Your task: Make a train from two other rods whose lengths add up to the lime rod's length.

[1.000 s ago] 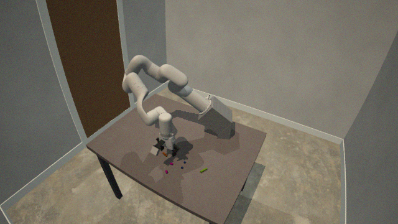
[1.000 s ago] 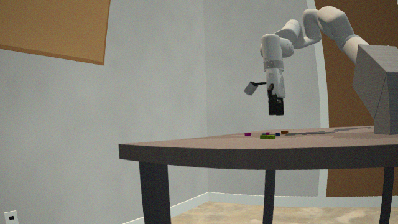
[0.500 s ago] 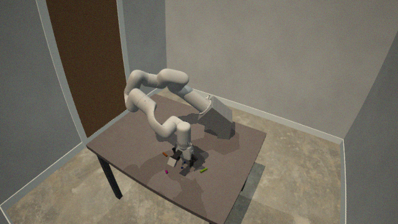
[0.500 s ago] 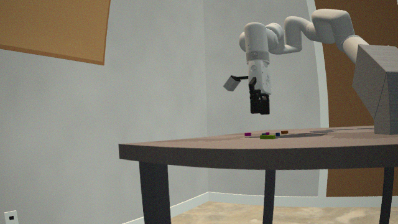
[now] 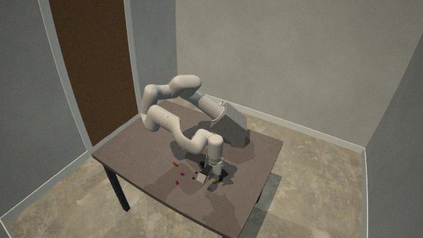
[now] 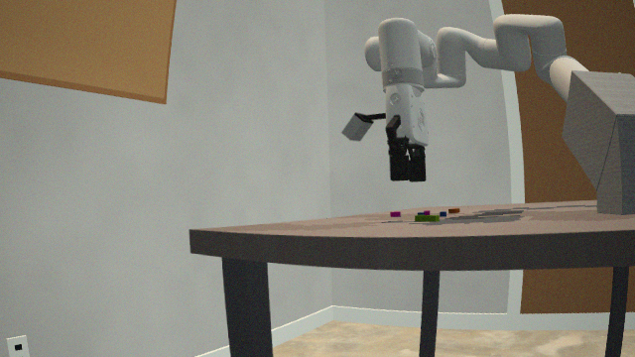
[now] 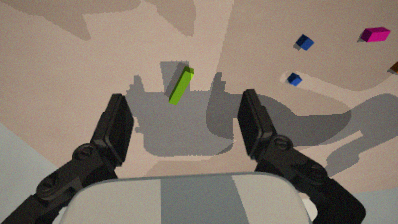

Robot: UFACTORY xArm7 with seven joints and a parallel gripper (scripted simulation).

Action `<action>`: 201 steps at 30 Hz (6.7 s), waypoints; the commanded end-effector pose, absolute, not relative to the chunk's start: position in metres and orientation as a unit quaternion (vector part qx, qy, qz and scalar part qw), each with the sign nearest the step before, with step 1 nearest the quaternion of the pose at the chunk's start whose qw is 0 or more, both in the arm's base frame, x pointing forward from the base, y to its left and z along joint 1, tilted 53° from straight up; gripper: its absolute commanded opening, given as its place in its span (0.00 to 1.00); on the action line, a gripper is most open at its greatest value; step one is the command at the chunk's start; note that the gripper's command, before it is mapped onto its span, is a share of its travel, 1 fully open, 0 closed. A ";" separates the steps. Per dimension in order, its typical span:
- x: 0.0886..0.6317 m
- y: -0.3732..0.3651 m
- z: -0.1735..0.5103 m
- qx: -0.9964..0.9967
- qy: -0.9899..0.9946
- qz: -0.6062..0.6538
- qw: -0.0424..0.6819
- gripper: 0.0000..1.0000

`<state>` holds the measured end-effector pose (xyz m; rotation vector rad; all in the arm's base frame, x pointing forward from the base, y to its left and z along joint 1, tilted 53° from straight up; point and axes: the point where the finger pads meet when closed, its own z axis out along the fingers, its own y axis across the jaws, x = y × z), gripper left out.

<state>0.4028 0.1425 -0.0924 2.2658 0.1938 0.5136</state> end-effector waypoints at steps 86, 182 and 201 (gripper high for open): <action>0.404 0.145 -0.092 0.893 0.076 0.204 0.393 1.00; 0.381 0.069 -0.012 0.156 -0.881 0.411 -0.171 1.00; 0.372 0.055 -0.001 -0.095 -0.892 0.347 -0.275 1.00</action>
